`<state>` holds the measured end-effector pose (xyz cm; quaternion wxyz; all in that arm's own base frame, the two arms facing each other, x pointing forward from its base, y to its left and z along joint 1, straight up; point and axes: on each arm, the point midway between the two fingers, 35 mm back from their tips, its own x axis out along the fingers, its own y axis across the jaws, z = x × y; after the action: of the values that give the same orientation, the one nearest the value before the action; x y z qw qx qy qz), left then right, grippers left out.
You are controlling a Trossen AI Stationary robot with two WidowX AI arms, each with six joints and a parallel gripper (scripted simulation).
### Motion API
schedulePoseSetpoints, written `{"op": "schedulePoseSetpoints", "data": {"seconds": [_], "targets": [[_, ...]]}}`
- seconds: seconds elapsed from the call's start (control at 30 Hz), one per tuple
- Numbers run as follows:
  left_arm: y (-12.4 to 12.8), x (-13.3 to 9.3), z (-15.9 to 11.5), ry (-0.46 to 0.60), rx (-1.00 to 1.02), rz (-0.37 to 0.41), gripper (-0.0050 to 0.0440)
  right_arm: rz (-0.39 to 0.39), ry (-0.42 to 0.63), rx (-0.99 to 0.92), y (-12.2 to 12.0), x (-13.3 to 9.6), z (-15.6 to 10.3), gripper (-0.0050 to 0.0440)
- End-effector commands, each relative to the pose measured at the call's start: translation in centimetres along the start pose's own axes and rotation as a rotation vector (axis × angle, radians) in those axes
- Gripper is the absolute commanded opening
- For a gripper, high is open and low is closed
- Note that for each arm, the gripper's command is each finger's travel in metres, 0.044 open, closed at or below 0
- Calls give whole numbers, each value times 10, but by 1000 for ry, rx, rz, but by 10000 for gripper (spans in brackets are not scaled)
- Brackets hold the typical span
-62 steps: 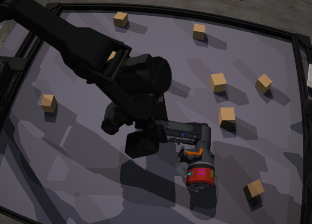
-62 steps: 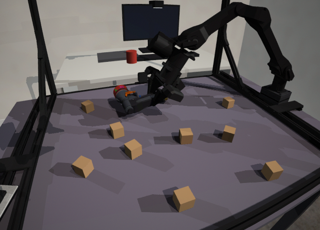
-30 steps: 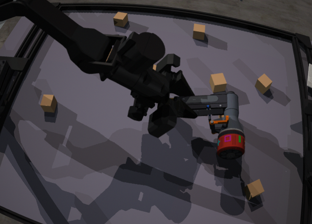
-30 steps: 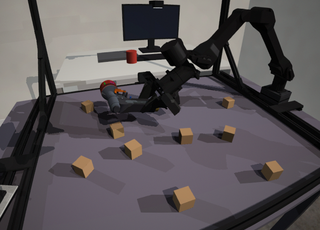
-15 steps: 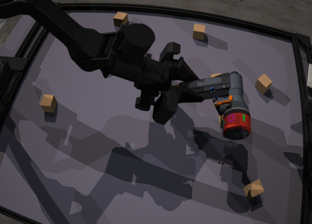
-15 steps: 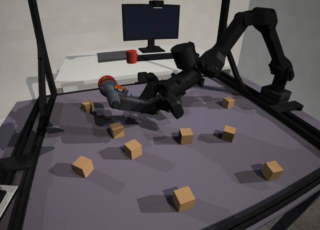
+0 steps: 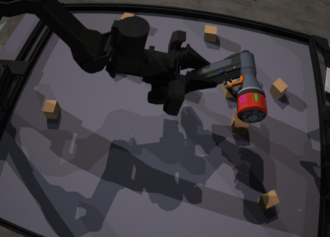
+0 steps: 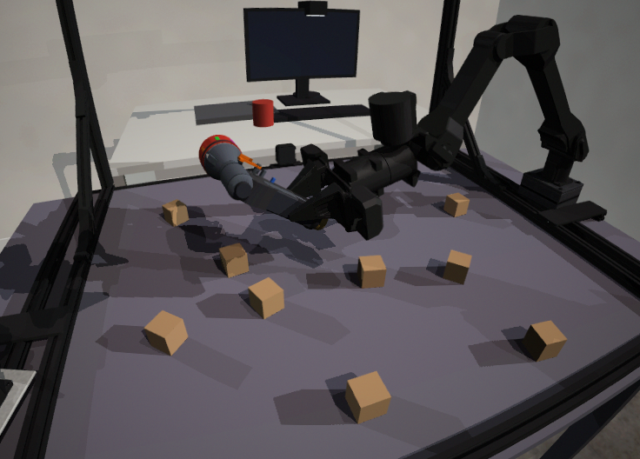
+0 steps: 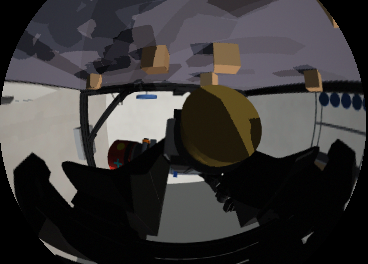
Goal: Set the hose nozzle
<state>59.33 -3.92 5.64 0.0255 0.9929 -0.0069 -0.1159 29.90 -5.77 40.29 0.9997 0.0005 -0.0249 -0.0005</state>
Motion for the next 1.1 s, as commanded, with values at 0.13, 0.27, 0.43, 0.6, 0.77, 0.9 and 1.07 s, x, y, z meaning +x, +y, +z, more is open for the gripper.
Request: {"op": "schedulePoseSetpoints", "data": {"seconds": [0.13, 0.27, 0.43, 0.6, 0.77, 0.9, 1.07], "targets": [[-20, -10, -17, 137, 25, -33, 0, 1, 0, -1, 0, 0, 0, 400], [-29, -17, -24, 197, 37, -49, 0, 1, 0, -1, 0, 0, 0, 400], [-34, -21, -28, 231, 45, -59, 0, 1, 0, -1, 0, 0, 0, 400], [-34, -21, -28, 234, 46, -60, 0, 1, 0, -1, 0, 0, 0, 400], [-34, -21, -28, 234, 46, -60, 0, 13, -4, 27, 6, 4, -2, 400], [-34, -21, -28, 234, 46, -60, 0, 24, -6, 53, 11, 7, -4, 400], [-34, -21, -28, 234, 46, -60, 0, 53, -12, 121, 26, 14, -9, 400]]}}
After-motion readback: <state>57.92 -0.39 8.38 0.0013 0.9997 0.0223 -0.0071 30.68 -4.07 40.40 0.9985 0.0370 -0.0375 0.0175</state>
